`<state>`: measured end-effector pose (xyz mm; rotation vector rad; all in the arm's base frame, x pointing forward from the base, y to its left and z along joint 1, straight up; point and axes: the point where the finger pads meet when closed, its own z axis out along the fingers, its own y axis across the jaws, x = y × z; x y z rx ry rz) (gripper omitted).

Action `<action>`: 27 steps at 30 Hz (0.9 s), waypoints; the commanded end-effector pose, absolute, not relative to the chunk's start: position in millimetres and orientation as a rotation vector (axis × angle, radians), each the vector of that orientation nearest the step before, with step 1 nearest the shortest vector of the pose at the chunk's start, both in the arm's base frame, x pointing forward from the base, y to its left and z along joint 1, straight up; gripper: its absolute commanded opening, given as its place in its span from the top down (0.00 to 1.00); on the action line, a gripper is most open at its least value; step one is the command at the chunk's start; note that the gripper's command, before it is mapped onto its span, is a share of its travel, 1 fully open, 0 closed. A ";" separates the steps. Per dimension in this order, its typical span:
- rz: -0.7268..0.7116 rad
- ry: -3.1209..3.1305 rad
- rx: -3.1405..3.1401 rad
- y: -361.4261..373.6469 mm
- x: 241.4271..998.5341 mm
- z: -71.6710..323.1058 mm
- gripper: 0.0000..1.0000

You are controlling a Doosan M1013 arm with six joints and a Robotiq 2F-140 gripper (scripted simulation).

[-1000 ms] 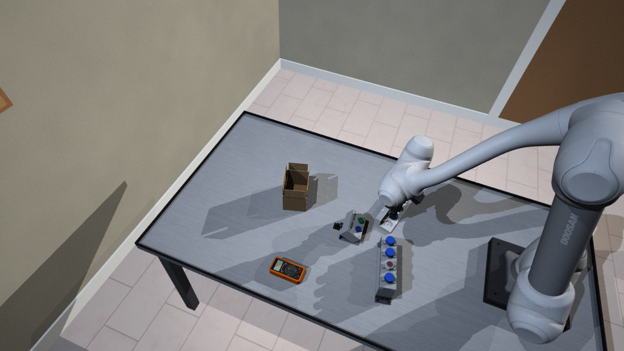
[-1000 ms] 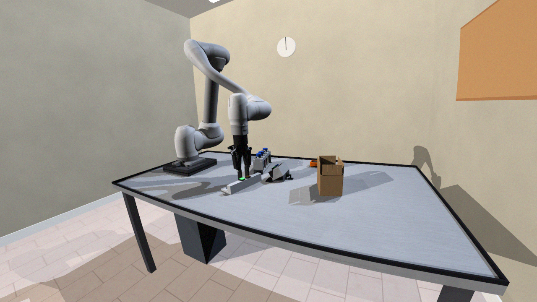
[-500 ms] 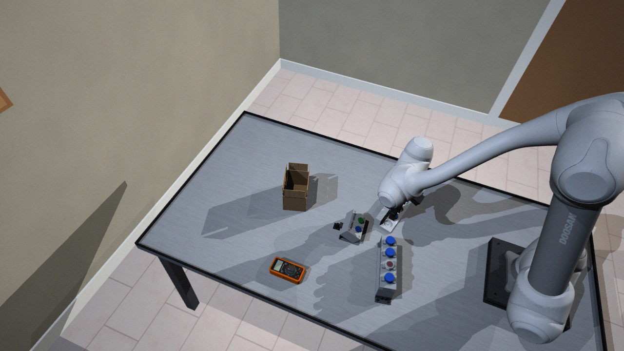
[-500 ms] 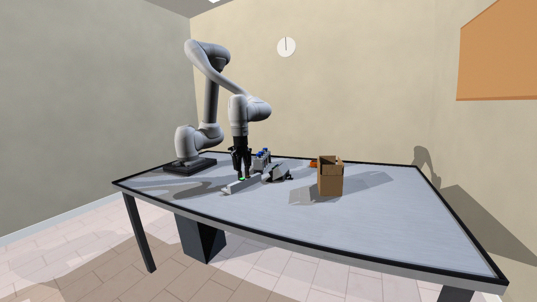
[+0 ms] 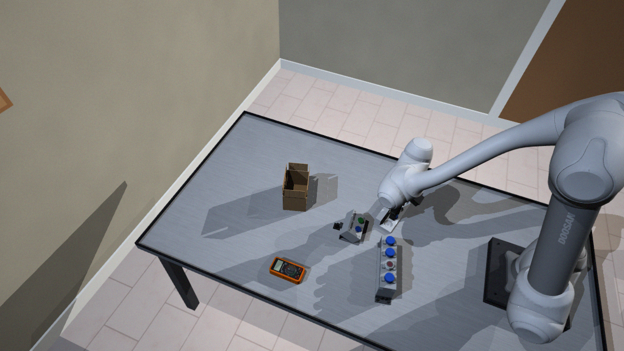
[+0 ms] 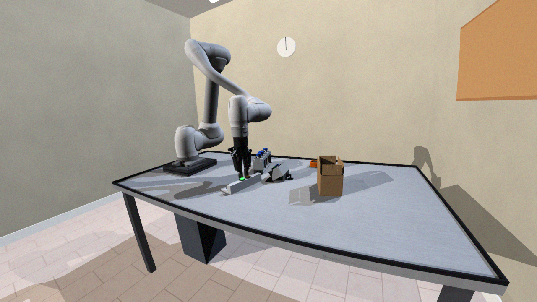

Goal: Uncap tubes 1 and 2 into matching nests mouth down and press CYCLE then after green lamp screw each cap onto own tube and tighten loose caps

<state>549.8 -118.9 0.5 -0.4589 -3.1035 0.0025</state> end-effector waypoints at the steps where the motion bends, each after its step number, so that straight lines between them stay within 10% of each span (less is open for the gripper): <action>1: 0.002 -3.105 -0.459 -118.9 550.3 1.0 0.70; 27: 0.002 -3.105 -0.459 -118.8 550.5 71.0 0.70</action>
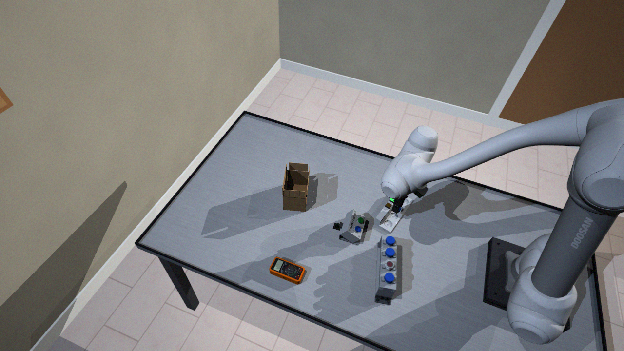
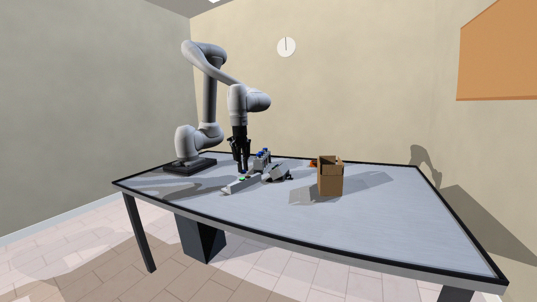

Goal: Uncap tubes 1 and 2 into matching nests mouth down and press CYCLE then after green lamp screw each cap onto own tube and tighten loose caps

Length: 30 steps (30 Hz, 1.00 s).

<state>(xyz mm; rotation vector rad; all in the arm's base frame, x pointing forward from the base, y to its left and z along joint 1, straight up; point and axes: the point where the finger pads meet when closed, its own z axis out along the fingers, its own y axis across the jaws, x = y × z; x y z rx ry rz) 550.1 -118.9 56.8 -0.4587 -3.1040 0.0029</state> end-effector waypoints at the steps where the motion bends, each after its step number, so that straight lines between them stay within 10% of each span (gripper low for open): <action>1: 0.002 -3.105 -0.459 -118.8 550.6 76.0 0.70; 30: 0.000 -2.826 -1.366 -54.6 546.6 140.5 0.70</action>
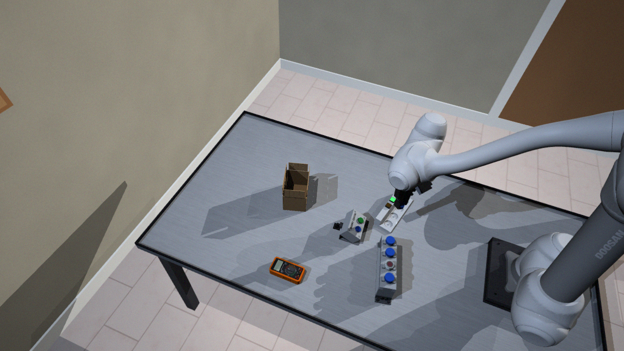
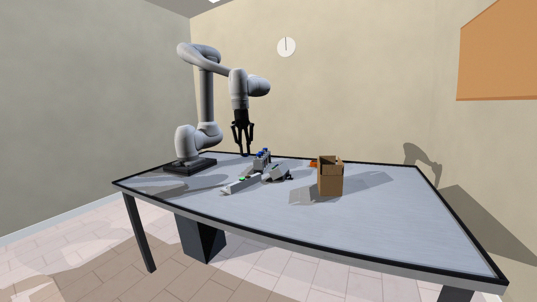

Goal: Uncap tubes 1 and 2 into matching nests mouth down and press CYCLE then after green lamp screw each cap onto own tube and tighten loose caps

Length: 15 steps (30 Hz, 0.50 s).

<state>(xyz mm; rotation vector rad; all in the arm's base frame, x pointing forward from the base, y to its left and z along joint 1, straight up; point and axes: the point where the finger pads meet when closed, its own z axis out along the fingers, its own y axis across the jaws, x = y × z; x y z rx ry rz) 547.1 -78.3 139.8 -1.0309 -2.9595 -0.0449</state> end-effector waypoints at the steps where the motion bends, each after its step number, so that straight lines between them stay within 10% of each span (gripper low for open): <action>1: 0.003 -2.801 -1.417 -46.3 546.0 140.5 0.70; 15: 0.003 -2.801 -1.417 45.9 539.9 140.4 0.70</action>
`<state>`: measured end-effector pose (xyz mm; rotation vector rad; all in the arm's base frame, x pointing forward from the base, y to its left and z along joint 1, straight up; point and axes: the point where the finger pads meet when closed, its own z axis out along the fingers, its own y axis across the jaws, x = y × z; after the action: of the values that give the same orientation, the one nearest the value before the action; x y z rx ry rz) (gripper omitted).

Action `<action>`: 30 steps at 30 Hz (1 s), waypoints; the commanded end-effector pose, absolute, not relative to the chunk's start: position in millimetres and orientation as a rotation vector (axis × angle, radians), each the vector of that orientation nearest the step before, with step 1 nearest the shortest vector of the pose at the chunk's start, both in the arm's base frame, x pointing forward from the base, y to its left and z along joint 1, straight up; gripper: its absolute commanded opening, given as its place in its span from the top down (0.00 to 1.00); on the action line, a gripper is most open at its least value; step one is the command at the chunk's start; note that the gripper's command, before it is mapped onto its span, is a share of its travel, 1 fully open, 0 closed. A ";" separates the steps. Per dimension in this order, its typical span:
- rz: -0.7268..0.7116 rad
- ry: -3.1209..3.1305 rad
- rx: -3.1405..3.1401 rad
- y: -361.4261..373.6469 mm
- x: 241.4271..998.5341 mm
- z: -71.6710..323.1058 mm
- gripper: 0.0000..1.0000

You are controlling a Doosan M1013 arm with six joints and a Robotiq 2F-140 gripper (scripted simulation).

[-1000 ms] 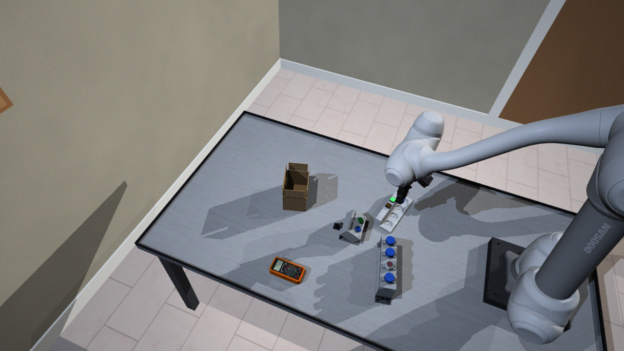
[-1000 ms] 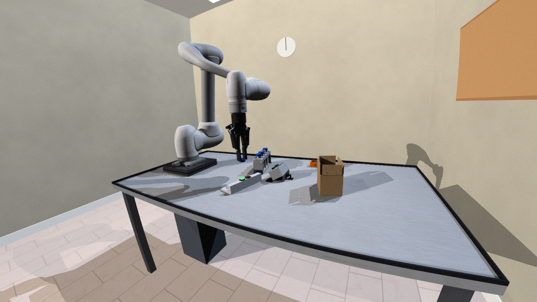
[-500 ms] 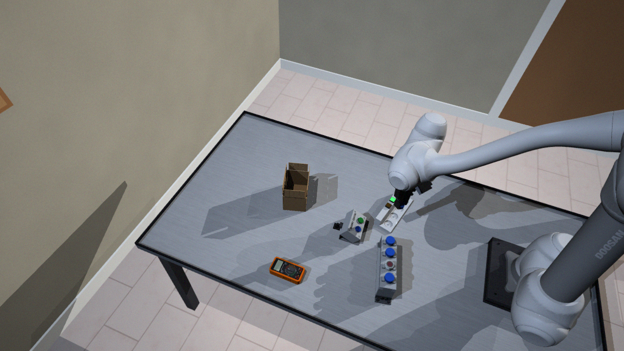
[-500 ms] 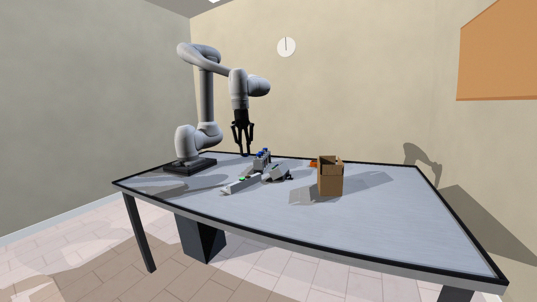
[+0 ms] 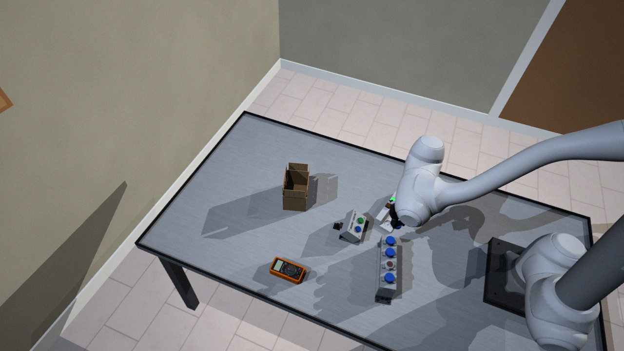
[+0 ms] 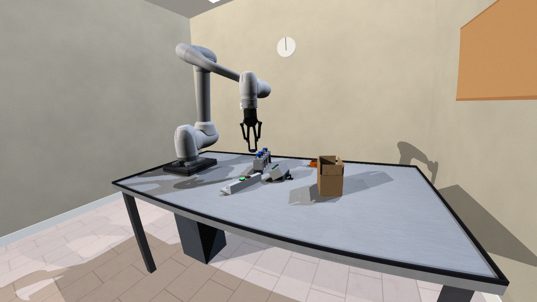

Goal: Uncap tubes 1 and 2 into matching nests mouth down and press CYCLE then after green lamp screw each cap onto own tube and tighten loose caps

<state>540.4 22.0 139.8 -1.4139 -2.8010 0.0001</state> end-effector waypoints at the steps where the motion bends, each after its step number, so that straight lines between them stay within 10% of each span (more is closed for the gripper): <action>1: 0.003 -2.801 -1.417 54.3 539.4 140.4 0.70; 30: 0.003 -2.801 -1.416 180.7 531.0 134.5 0.70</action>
<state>530.8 180.4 135.7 -1.4162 -2.8004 0.0045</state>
